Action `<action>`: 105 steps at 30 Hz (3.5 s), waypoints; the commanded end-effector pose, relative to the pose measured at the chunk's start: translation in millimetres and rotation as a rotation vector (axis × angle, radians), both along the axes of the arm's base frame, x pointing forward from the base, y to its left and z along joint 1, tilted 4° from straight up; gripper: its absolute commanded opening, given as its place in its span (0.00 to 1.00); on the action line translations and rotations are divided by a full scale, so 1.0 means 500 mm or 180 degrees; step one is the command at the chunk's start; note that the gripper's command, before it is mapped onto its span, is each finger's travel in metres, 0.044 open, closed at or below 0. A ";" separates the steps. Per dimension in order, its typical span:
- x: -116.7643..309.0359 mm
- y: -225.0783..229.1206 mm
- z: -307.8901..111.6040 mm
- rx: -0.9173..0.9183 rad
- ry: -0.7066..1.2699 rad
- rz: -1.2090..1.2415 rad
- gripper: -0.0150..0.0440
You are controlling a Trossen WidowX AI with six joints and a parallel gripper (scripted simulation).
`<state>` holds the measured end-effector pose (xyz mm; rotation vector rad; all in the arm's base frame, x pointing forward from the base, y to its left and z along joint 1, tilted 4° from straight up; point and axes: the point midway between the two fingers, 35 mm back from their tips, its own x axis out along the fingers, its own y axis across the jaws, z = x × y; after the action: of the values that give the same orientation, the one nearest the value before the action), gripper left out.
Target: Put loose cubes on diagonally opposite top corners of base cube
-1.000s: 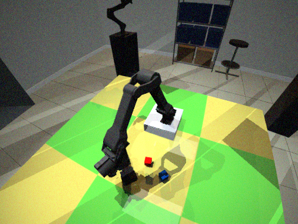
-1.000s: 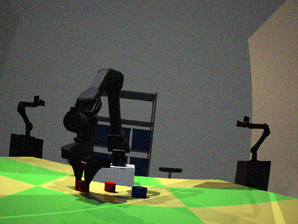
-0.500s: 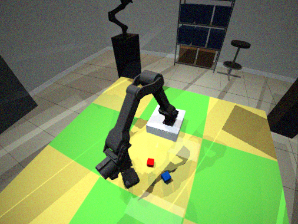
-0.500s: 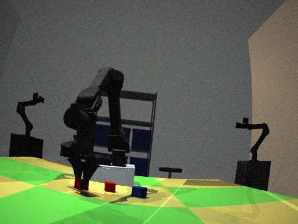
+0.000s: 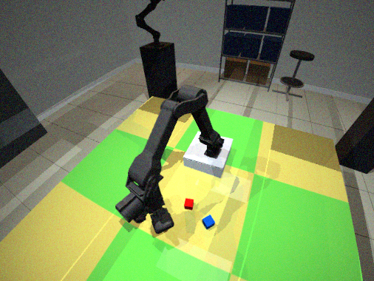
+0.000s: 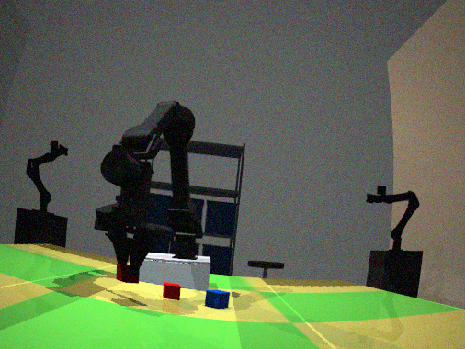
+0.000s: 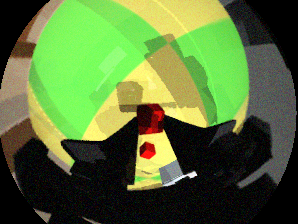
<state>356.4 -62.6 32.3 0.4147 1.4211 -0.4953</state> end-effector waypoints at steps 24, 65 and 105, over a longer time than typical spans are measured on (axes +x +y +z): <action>-0.019 0.009 0.111 0.0013 0.0049 -0.0072 0.43; -0.042 0.195 0.083 -0.0046 0.0175 0.1296 0.43; -0.107 0.362 0.027 -0.0120 0.0264 0.2676 0.43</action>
<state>303.3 117.9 47.1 -0.2433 1.5149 0.1442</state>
